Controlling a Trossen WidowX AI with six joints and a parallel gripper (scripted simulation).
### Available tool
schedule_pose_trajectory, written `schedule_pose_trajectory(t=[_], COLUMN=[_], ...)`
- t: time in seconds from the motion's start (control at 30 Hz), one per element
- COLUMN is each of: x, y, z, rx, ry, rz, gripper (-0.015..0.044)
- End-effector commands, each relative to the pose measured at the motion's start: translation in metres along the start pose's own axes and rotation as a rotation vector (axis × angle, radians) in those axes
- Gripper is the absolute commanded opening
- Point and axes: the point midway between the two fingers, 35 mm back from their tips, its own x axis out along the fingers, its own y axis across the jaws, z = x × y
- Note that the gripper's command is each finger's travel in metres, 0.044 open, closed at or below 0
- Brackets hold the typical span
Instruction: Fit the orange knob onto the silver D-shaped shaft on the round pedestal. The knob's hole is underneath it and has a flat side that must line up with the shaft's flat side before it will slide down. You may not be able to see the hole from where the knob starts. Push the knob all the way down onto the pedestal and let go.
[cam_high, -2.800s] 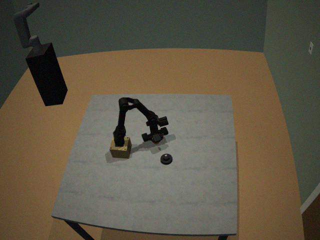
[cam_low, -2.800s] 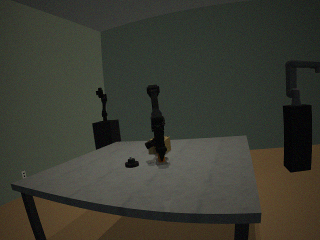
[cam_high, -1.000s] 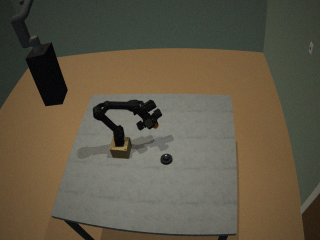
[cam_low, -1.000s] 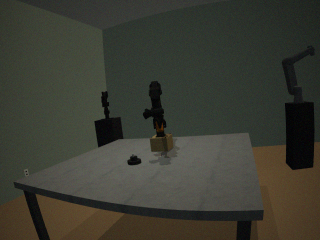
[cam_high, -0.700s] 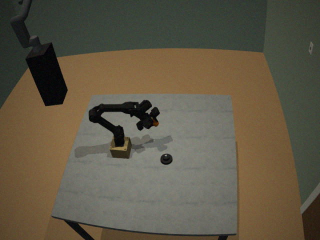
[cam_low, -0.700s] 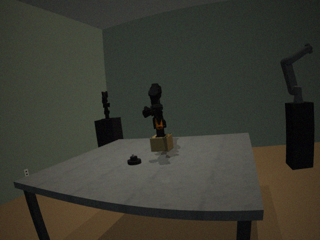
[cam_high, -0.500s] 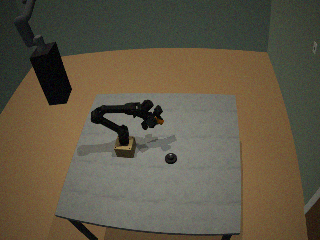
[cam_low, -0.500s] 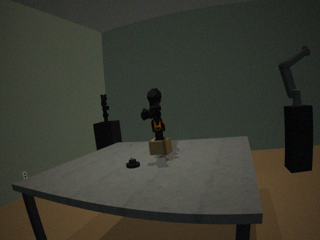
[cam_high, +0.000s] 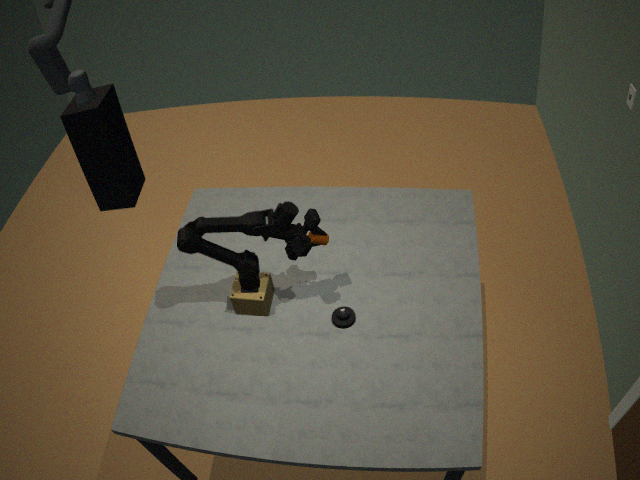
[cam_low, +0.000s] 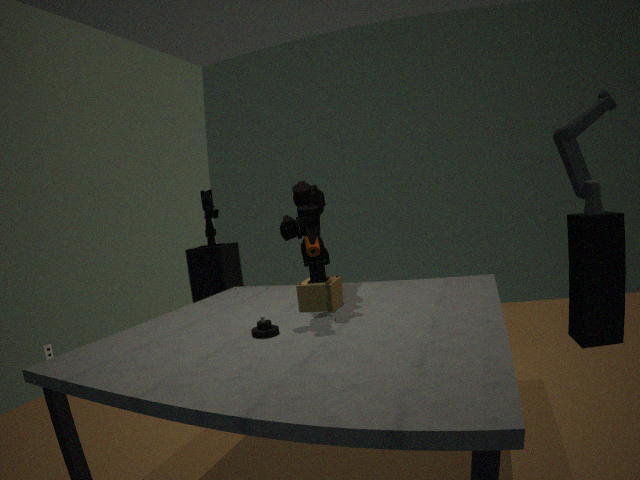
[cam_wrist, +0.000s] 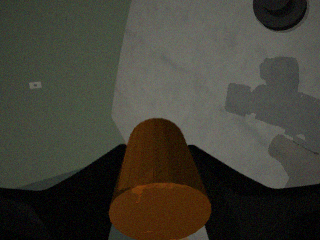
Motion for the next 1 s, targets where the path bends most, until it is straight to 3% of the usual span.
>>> schedule_pose_trajectory(t=[0.0,0.33,0.97], x=[-0.0026,-0.0024,0.0001], y=[0.0027,-0.0008,-0.0036], z=[-0.0002,-0.0001,-0.0002], rx=[-0.007,-0.007,-0.007], ry=[0.001,0.001,0.001], rz=[0.041,0.138,0.095], gripper=[0.0000,0.0000,0.0000])
